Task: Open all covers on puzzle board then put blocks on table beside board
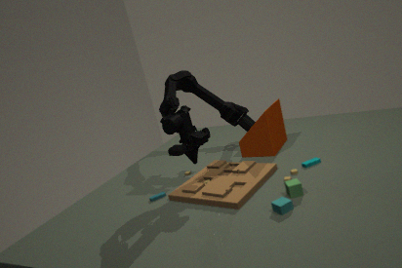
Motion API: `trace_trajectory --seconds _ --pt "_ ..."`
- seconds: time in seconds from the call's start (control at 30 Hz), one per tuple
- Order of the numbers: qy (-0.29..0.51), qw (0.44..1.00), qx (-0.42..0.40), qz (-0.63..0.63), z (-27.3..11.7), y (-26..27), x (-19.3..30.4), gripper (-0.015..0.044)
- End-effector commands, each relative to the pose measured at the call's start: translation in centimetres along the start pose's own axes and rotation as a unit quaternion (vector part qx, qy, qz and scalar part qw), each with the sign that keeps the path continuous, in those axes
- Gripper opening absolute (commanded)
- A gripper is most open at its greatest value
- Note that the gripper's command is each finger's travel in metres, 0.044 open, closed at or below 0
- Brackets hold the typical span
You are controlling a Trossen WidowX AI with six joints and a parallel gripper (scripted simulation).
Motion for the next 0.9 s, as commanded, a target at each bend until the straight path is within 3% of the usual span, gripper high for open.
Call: trace_trajectory --seconds 0.0,0.23,0.47,0.87 --pt "0.004 0.996 0.002 -0.092 -0.1 -0.9 -1.4 0.0000" --pt "0.010 0.958 0.000 -0.287 -0.1 -2.4 -4.6 0.0000" --pt "0.010 0.956 0.000 -0.293 0.4 -2.4 -4.7 0.0000" --pt "0.011 0.956 0.000 -0.293 4.9 -2.5 -4.8 0.0000"
Point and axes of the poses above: the point midway between the two fingers, 35 mm back from their tips, its own z axis out along the fingers, its own y axis across the jaws, x = y × z, the point moved 1 cm from there along -z, back along the fingers, and after that the axes turned 9 degrees about -z, right-handed, at the moved point
